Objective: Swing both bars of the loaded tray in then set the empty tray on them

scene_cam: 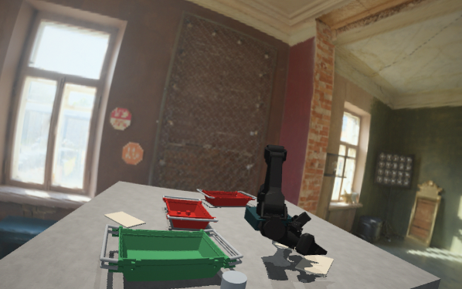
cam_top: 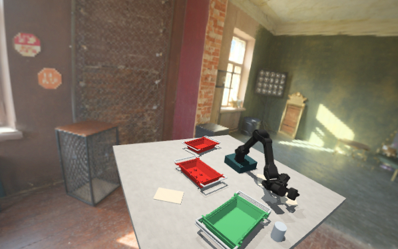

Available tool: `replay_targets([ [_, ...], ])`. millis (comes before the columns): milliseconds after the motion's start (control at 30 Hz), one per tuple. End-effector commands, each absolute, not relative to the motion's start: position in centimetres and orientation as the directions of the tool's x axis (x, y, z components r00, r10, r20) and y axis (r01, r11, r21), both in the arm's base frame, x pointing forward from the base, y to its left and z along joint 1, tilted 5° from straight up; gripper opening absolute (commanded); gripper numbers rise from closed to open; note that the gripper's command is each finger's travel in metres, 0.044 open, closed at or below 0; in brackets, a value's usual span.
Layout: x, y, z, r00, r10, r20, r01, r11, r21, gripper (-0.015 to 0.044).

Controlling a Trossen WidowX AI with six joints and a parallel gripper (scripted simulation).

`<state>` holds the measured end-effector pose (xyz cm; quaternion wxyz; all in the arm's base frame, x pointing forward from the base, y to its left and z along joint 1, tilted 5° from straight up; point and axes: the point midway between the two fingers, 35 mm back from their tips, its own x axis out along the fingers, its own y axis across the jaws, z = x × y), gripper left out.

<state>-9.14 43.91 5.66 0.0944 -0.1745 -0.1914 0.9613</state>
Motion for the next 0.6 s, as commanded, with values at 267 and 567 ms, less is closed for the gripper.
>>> replay_targets([
  [267,-9.2,44.1,7.3,-0.921,0.248,-0.299,-0.115,-0.909,-0.401,0.0164],
  [567,-9.9,42.6,20.9,-0.921,0.249,-0.299,-0.115,-0.908,-0.402,0.0086],
])
